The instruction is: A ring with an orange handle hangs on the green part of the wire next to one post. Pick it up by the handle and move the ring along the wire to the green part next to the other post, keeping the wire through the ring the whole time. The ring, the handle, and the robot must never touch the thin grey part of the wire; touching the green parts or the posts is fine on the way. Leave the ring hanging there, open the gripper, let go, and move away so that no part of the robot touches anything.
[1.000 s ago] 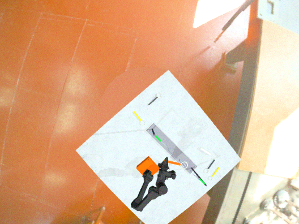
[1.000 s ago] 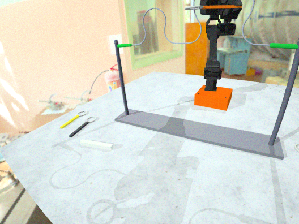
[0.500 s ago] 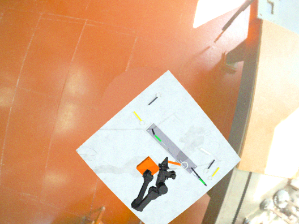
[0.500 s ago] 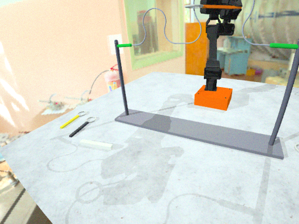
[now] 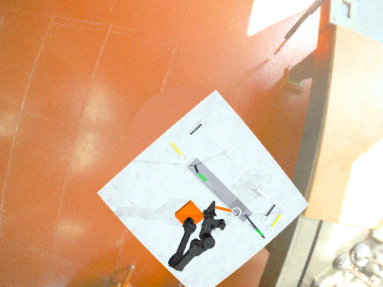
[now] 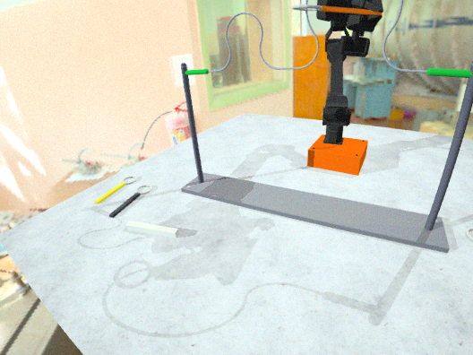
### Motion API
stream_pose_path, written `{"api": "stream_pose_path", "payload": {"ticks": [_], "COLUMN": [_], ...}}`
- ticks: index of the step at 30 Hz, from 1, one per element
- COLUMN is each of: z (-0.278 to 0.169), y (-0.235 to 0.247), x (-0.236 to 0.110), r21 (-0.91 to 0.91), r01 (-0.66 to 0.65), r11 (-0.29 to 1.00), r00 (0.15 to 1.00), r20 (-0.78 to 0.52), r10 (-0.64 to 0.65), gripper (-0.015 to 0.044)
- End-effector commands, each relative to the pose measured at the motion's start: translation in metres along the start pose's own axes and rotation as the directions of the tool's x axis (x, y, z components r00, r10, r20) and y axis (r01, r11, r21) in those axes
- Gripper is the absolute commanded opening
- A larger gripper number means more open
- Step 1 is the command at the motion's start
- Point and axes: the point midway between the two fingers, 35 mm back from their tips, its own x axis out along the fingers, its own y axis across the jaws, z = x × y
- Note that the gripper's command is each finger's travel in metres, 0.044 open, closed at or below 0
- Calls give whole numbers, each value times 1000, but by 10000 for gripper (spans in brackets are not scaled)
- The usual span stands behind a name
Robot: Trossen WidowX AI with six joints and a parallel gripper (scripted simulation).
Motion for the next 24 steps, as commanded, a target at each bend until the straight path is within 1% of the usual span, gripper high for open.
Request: {"api": "stream_pose_path", "payload": {"ticks": [1, 24], "z": [1, 1], "y": [5, 2], "x": [-2, -1], "r21": [-22, -96], "r01": [-4, 38], "r11": [1000, 995], "r00": [1000, 999], "r20": [9, 21], "r10": [4, -37], "gripper": [-150, -150]}}
